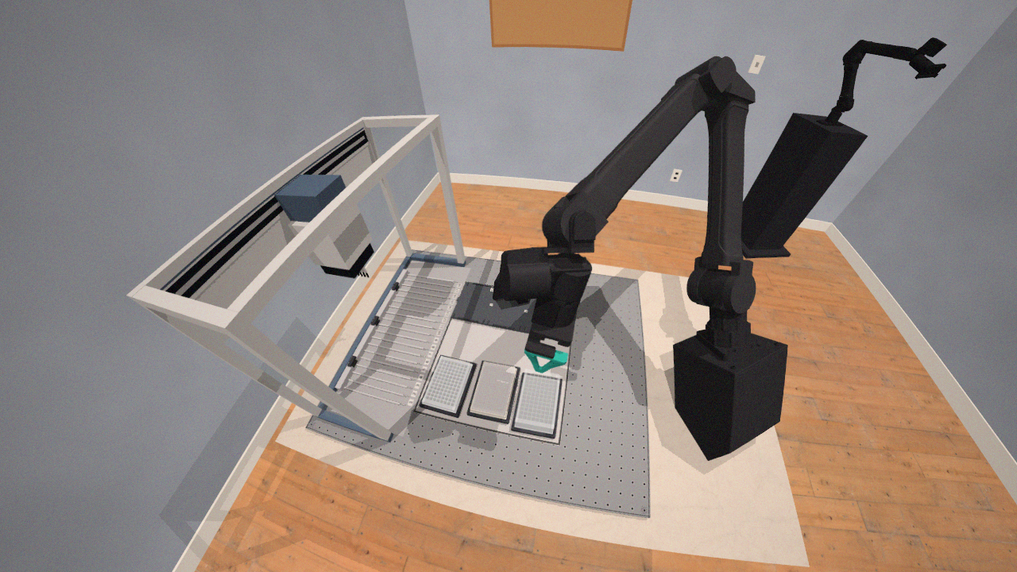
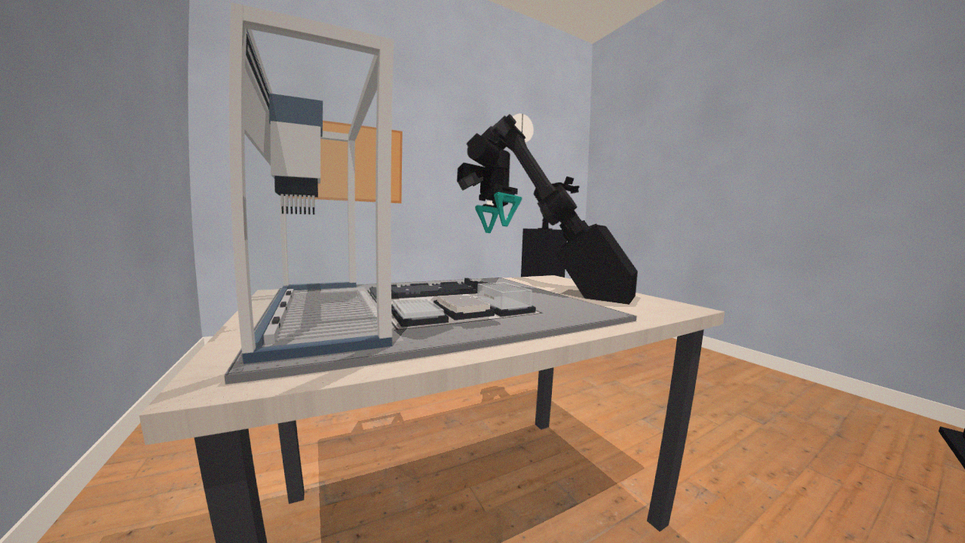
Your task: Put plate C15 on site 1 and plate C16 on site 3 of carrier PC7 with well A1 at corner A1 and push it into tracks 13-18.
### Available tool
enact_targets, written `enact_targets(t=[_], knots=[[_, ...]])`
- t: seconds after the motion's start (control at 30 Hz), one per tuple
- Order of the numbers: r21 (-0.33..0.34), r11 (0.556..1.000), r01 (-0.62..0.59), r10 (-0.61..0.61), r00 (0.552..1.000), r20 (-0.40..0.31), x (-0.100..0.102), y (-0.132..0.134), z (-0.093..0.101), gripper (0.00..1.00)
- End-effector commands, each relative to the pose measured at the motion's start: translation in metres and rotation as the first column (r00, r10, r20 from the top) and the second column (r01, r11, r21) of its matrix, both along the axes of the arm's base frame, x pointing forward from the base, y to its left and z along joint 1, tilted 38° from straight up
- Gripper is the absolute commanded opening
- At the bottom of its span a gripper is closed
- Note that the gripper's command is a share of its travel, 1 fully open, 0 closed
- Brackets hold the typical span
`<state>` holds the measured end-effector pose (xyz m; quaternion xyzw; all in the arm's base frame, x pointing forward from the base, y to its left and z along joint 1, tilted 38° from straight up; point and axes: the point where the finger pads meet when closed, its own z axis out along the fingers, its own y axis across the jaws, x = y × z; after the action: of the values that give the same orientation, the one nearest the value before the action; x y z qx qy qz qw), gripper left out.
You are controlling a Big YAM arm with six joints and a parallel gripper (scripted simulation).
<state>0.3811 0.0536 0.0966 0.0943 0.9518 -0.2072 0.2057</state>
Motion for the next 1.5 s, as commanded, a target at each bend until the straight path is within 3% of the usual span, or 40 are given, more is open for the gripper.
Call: enact_targets(t=[0.0, 0.07, 0.13, 0.2, 0.27, 0.3, 0.37, 0.5, 0.57, 0.6, 0.63, 0.7, 0.73, 0.83, 0.87, 1.2, 1.27, 1.3, 1.4, 1.47], knots=[[-0.043, 0.999, -0.002, 0.001, 1.0, -0.028, 0.019, -0.009, 0.022, 1.0], [-0.03, 1.0, -0.002, 0.002, 1.0, -0.001, 0.022, -0.019, 0.041, 1.0], [-0.03, 1.0, -0.002, 0.002, 1.0, -0.001, 0.022, -0.019, 0.041, 1.0], [-0.093, 0.995, 0.023, -0.029, 0.998, -0.064, 0.025, -0.03, 0.038, 1.0], [-0.103, 0.994, 0.027, -0.034, 0.997, -0.07, 0.028, -0.041, 0.046, 1.0], [-0.091, 0.995, 0.029, -0.033, 0.999, -0.041, 0.029, -0.046, 0.061, 1.0], [-0.151, 0.987, 0.049, -0.065, 0.992, -0.108, 0.031, -0.057, 0.058, 1.0], [-0.149, 0.987, 0.057, -0.07, 0.994, -0.085, 0.033, -0.078, 0.085, 1.0], [-0.16, 0.986, 0.05, -0.071, 0.989, -0.129, 0.018, -0.081, 0.067, 1.0], [-0.153, 0.987, 0.047, -0.063, 0.993, -0.104, 0.029, -0.072, 0.071, 1.0], [-0.161, 0.987, 0.018, -0.039, 0.991, -0.131, 0.018, -0.068, 0.067, 1.0], [-0.161, 0.987, 0.018, -0.039, 0.991, -0.131, 0.018, -0.068, 0.067, 1.0], [-0.154, 0.987, 0.047, -0.063, 0.993, -0.104, 0.029, -0.072, 0.071, 1.0], [-0.154, 0.987, 0.047, -0.063, 0.993, -0.104, 0.029, -0.072, 0.071, 1.0], [-0.135, 0.987, 0.089, -0.096, 0.994, -0.052, 0.037, -0.084, 0.088, 1.0], [-0.006, 0.929, 0.37, -0.365, 0.921, 0.137, 0.046, -0.148, 0.114, 1.0], [-0.006, 0.929, 0.37, -0.365, 0.921, 0.137, 0.046, -0.148, 0.114, 1.0], [-0.018, 0.919, 0.393, -0.39, 0.916, 0.092, 0.039, -0.155, 0.09, 1.0], [0.049, 0.886, 0.462, -0.462, 0.867, 0.185, 0.049, -0.174, 0.121, 1.0], [0.083, 0.86, 0.504, -0.509, 0.833, 0.216, 0.05, -0.187, 0.128, 1.0]])
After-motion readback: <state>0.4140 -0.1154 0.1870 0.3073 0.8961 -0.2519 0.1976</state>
